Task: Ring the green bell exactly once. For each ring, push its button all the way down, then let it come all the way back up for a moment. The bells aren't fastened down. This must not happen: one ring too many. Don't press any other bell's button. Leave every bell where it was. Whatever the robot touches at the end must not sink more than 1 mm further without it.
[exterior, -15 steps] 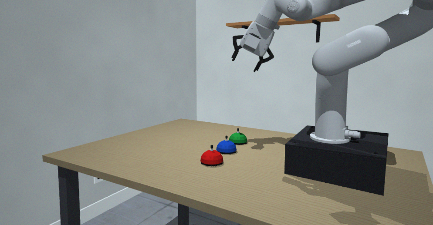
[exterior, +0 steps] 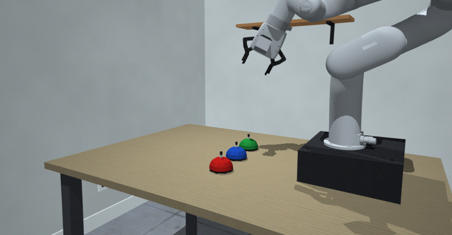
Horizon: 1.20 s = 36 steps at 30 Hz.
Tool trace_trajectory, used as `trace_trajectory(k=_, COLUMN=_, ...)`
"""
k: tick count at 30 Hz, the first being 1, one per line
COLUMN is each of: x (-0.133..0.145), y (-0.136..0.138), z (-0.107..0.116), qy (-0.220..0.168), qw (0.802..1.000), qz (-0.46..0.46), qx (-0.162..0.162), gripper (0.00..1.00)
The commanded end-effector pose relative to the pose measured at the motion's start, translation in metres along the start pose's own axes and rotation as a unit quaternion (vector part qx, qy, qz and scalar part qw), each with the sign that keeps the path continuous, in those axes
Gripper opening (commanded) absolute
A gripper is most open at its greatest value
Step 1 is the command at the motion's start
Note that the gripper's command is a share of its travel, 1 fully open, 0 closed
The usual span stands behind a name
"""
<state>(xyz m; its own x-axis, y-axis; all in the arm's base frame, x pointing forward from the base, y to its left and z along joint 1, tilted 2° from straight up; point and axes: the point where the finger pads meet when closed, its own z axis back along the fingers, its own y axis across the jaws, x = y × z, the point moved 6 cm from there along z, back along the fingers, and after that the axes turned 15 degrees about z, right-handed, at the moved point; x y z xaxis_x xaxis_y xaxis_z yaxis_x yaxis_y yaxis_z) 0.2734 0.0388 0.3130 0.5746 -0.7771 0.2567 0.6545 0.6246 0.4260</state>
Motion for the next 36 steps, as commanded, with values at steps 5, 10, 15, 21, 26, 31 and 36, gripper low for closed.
trace_trajectory(k=5, x=0.002, y=0.001, z=0.0, qy=0.0, qw=1.0, qz=-0.001, qx=-0.001, gripper=1.0)
trace_trajectory(k=10, x=0.02, y=0.005, z=-0.017, qy=0.01, qw=0.999, qz=-0.012, qx=-0.032, gripper=1.0)
trace_trajectory(k=15, x=0.043, y=0.007, z=-0.044, qy=0.024, qw=0.997, qz=-0.026, qx=-0.068, gripper=1.0)
trace_trajectory(k=21, x=0.063, y=0.005, z=-0.07, qy=0.037, qw=0.994, qz=-0.039, qx=-0.096, gripper=1.0)
trace_trajectory(k=26, x=0.083, y=-0.003, z=-0.101, qy=0.052, qw=0.989, qz=-0.053, qx=-0.124, gripper=1.0)
trace_trajectory(k=31, x=0.101, y=-0.015, z=-0.134, qy=0.068, qw=0.984, qz=-0.068, qx=-0.151, gripper=1.0)
trace_trajectory(k=36, x=0.109, y=-0.022, z=-0.151, qy=0.076, qw=0.981, qz=-0.076, qx=-0.163, gripper=1.0)
